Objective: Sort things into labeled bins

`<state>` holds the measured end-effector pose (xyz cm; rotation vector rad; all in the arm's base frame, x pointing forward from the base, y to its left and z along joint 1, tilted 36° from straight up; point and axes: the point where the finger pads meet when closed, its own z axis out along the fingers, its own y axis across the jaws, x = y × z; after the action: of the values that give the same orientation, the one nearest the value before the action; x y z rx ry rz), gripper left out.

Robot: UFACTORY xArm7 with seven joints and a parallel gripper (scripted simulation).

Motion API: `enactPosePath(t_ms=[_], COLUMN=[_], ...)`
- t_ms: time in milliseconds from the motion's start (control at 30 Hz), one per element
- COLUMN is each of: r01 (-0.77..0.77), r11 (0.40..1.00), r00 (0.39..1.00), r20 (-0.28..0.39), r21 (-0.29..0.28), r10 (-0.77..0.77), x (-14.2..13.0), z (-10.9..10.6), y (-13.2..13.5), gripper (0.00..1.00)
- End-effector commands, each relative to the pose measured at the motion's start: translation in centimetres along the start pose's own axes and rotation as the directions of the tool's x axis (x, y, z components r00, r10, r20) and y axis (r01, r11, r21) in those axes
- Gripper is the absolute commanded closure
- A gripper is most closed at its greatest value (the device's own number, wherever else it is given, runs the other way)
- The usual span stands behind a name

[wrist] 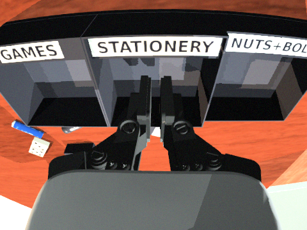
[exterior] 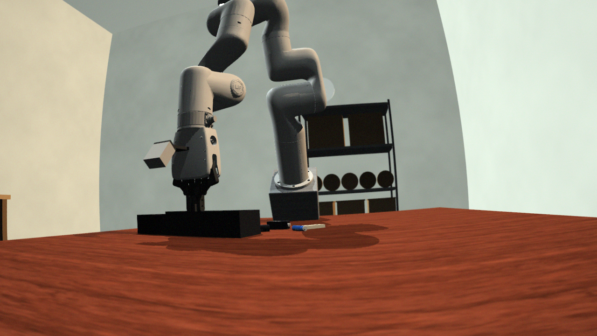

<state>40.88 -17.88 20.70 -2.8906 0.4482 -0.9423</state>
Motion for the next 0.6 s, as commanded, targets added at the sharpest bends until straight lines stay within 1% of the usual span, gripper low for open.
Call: enactPosePath(t_ms=[0, 67, 333, 567], r01=[-0.001, -0.001, 0.000, 0.000], r11=[1.000, 1.000, 1.000, 1.000], r00=[1.000, 1.000, 1.000, 1.000], r20=[-0.002, -0.002, -0.003, -0.003], r21=[-0.001, -0.001, -0.001, -0.001], r10=[0.001, 0.001, 0.000, 0.000], x=[0.1, 0.1, 0.1, 0.1], z=[-0.4, -0.7, -3.8, -3.8], y=[0.0, 0.0, 0.0, 0.0], gripper=[0.93, 0.93, 0.93, 0.93])
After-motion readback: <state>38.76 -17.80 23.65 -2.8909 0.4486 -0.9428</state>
